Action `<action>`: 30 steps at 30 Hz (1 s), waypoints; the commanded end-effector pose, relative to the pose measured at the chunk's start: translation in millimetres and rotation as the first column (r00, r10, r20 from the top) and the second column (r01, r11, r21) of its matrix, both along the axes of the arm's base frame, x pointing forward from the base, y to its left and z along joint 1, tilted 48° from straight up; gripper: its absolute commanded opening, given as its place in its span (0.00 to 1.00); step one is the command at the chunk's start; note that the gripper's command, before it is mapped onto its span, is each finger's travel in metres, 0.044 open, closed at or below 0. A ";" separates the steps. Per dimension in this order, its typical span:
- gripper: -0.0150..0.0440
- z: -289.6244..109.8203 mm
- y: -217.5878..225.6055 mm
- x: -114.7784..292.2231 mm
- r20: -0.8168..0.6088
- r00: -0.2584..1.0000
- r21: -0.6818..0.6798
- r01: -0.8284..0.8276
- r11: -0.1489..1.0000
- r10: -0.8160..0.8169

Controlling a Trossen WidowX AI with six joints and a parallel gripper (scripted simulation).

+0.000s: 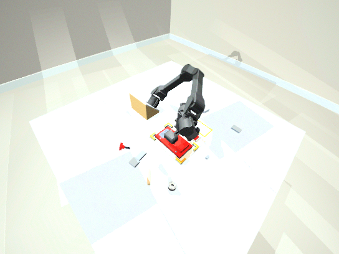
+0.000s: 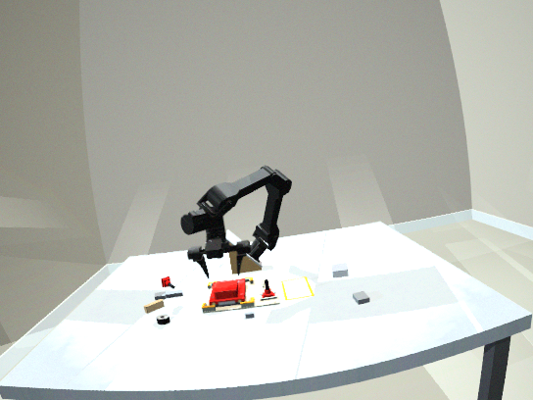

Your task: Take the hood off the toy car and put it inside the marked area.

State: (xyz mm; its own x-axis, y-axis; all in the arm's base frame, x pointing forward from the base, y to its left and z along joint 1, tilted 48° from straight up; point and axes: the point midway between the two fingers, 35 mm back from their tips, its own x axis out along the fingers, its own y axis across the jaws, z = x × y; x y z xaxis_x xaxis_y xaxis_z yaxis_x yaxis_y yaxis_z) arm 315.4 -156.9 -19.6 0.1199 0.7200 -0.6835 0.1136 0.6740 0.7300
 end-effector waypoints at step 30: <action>1.00 -15.2 17.8 2.4 -0.001 1.000 0.006 0.001 1.000 -0.001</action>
